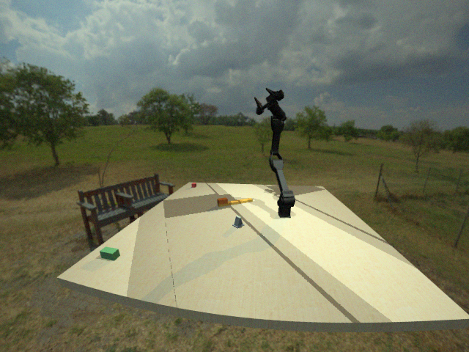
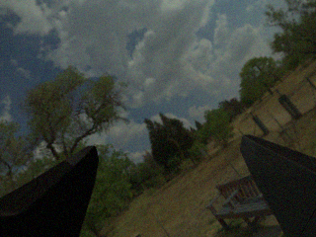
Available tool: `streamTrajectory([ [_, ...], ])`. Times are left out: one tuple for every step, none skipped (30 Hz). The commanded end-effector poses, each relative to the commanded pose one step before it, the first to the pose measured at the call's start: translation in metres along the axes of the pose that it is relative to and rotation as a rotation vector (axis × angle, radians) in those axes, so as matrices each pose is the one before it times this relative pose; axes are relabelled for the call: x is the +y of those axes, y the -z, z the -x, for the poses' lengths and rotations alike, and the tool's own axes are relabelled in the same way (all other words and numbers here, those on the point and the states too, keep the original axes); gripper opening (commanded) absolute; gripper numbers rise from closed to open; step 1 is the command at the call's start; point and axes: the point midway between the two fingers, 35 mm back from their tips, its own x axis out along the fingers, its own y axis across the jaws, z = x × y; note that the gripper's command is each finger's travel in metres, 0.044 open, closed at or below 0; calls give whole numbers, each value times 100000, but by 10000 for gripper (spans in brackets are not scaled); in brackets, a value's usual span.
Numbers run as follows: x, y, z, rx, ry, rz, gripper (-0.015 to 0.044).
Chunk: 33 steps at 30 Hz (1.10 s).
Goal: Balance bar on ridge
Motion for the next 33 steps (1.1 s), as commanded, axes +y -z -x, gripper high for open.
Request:
streamTrajectory([
  [44, 1, -1, -157, 70, 1, 374],
  [131, 5, -2, -472, 209, 2, 348],
  [216, 11, -4, -788, 345, 7, 321],
  [256, 18, -6, -951, 409, 14, 315],
  [356, 116, -19, -698, 340, 201, 315],
  [385, 157, -27, -603, 315, 266, 315],
  [384, 218, -38, -207, 188, 371, 315],
  [382, 277, -48, 177, 80, 464, 315],
  [372, 284, -55, 198, 95, 457, 315],
  [361, 292, -62, 232, 106, 451, 315],
  [369, 318, -60, 294, -37, 455, 315],
  [380, 347, -71, 340, -20, 472, 315],
  [368, 355, -80, 369, 1, 460, 315],
  [356, 363, -88, 397, 23, 448, 315],
  [343, 371, -96, 424, 45, 435, 315],
  [330, 379, -104, 451, 69, 422, 315],
  [318, 386, -112, 478, 92, 408, 315],
  [304, 393, -120, 504, 117, 394, 315],
  [291, 400, -128, 529, 141, 380, 315],
  [277, 406, -135, 553, 167, 364, 315],
  [35, 42, -16, -59, 14, 317, 315],
  [104, 125, -48, -175, 43, 950, 315],
  [170, 210, -81, -287, 74, 1584, 315],
  [209, 266, -104, -317, 106, 1906, 315],
  [265, 369, -149, -138, 205, 1930, 315],
  [250, 374, -157, 55, 246, 1511, 315],
  [220, 385, -170, 593, 358, 269, 315],
  [207, 390, -177, 608, 381, 255, 315],
  [194, 393, -182, 624, 405, 232, 315],
  [181, 397, -188, 638, 429, 216, 315],
  [136, 355, -164, 449, 519, 164, 315],
  [124, 360, -170, 463, 542, 151, 315],
  [112, 363, -175, 474, 563, 136, 315],
])
